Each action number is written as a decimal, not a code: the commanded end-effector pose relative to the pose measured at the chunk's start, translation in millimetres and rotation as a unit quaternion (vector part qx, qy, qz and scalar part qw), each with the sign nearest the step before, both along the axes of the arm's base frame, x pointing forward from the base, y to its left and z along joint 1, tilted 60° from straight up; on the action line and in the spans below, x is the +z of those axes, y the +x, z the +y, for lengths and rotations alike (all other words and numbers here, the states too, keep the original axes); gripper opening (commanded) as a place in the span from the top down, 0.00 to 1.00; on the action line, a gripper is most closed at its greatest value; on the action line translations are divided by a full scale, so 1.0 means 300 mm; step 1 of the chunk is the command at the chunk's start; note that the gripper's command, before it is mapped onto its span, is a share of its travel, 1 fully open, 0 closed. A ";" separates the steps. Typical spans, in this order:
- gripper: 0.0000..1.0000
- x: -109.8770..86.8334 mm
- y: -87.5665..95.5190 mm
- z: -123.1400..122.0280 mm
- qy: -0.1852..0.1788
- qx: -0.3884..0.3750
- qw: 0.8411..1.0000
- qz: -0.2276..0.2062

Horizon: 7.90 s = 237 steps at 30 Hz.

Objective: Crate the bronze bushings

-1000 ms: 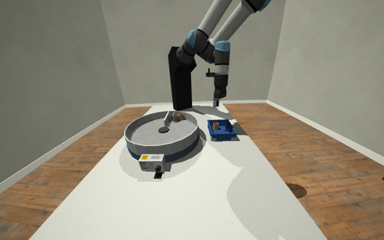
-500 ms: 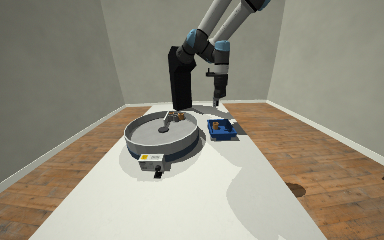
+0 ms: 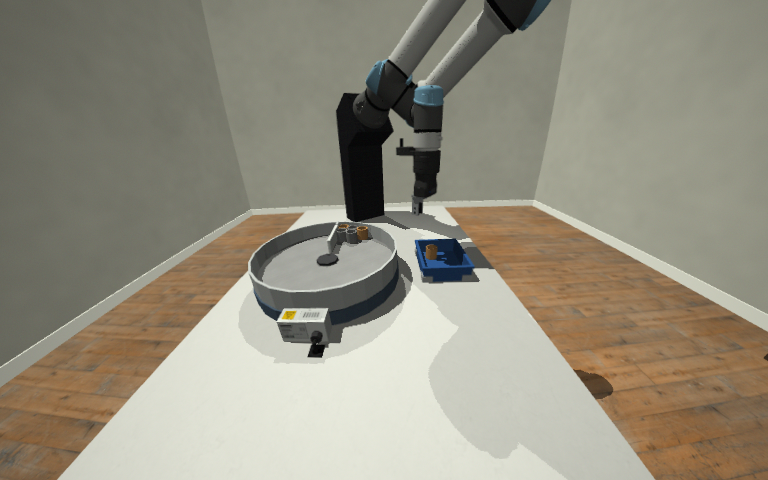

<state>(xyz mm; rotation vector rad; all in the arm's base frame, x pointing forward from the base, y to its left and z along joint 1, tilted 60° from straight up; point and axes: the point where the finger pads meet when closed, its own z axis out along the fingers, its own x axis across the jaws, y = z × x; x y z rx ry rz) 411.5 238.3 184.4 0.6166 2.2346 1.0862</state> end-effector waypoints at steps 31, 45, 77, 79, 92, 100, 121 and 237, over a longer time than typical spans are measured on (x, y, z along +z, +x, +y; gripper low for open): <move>0.55 -0.231 0.054 -0.219 -0.105 0.080 0.988 -0.084; 0.55 -0.344 0.077 -0.325 -0.156 0.118 0.973 -0.123; 0.55 -0.348 0.085 -0.331 -0.158 0.122 0.972 -0.128; 0.55 -0.348 0.085 -0.331 -0.158 0.122 0.972 -0.128; 0.55 -0.336 0.063 -0.301 -0.148 0.114 0.975 -0.120; 0.55 -0.362 0.065 -0.321 -0.158 0.122 0.971 -0.129; 0.55 -0.349 0.085 -0.331 -0.158 0.122 0.971 -0.128; 0.55 -0.113 0.000 -0.325 -0.108 0.082 0.987 -0.085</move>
